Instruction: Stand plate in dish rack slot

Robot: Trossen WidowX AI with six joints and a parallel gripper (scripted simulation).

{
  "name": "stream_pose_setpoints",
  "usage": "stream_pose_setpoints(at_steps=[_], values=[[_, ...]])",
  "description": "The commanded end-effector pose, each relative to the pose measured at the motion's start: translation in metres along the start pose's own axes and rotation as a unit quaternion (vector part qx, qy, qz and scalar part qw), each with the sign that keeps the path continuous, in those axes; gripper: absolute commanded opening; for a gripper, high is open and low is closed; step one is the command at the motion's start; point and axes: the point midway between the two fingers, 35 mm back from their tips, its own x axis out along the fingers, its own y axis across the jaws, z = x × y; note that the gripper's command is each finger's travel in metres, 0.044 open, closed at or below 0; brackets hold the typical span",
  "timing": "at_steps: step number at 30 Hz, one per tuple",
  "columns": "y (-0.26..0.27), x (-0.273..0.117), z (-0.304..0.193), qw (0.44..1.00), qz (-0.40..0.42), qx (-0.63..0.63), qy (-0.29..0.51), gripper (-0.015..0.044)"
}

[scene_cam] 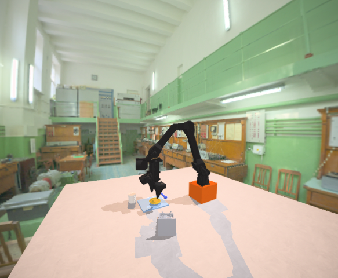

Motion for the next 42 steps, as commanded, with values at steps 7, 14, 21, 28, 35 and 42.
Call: stream_pose_setpoints(at_steps=[7,14,21,28,35,42], values=[[0.001,0.017,0.0,1.0,0.003,0.001,0.001,0.04],[0.001,0.029,0.0,1.0,0.003,0.001,0.002,0.04],[0.001,0.04,-0.001,1.0,0.003,0.001,0.002,0.04],[0.001,0.046,-0.001,1.0,0.003,0.001,0.002,0.0387],[0.001,0.046,-0.001,1.0,0.003,0.001,0.002,0.0361],[0.001,0.046,-0.001,1.0,0.003,0.001,0.002,0.0314]])
